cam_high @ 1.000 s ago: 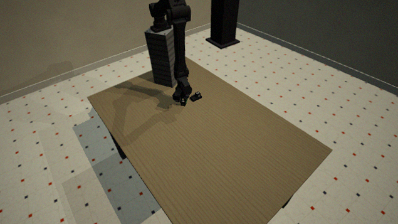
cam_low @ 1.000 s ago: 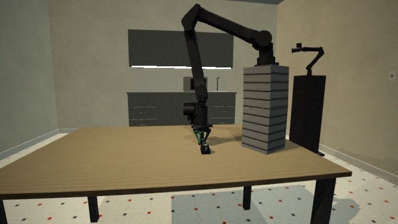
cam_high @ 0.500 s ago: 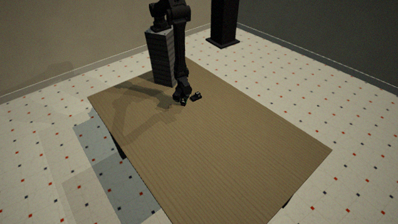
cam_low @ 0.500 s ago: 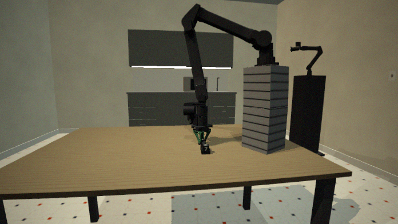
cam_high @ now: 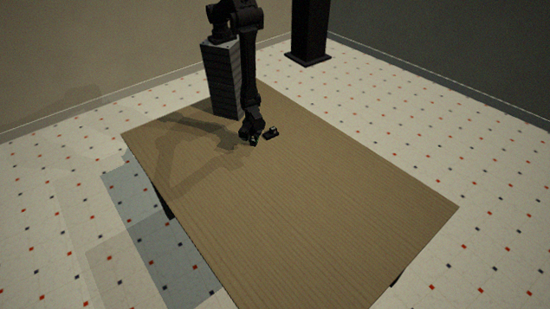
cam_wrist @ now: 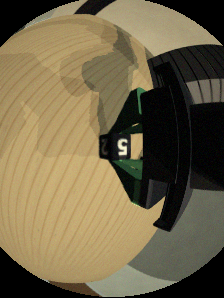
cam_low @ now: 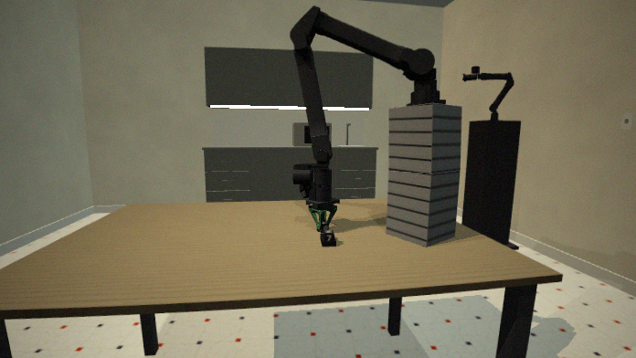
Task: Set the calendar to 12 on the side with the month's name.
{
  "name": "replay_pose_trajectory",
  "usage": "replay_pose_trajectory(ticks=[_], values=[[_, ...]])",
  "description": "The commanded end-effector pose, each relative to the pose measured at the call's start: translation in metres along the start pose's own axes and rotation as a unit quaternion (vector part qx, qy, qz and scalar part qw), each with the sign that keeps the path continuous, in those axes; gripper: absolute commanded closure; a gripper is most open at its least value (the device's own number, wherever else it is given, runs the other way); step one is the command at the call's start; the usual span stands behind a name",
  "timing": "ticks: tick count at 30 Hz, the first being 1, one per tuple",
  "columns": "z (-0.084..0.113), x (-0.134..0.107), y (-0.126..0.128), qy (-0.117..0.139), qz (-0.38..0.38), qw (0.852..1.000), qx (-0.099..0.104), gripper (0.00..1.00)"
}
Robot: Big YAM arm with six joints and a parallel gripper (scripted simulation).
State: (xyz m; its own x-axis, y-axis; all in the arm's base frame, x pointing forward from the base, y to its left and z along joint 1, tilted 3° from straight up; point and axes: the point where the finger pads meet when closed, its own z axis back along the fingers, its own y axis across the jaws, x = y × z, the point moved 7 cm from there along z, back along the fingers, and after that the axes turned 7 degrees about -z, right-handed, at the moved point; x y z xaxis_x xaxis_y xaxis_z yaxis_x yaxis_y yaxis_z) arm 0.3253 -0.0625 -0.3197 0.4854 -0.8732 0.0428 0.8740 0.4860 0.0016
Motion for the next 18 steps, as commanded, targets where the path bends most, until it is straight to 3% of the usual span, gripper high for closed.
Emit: replay_pose_trajectory(ticks=[1, 4, 18], values=[[-0.0014, 0.0054, -0.0018, -0.004, -0.002, 1.000, 0.003, 0.75], [-0.0014, 0.0054, -0.0018, -0.004, -0.002, 1.000, 0.003, 0.75], [-0.0014, 0.0054, -0.0018, -0.004, -0.002, 1.000, 0.003, 0.56]])
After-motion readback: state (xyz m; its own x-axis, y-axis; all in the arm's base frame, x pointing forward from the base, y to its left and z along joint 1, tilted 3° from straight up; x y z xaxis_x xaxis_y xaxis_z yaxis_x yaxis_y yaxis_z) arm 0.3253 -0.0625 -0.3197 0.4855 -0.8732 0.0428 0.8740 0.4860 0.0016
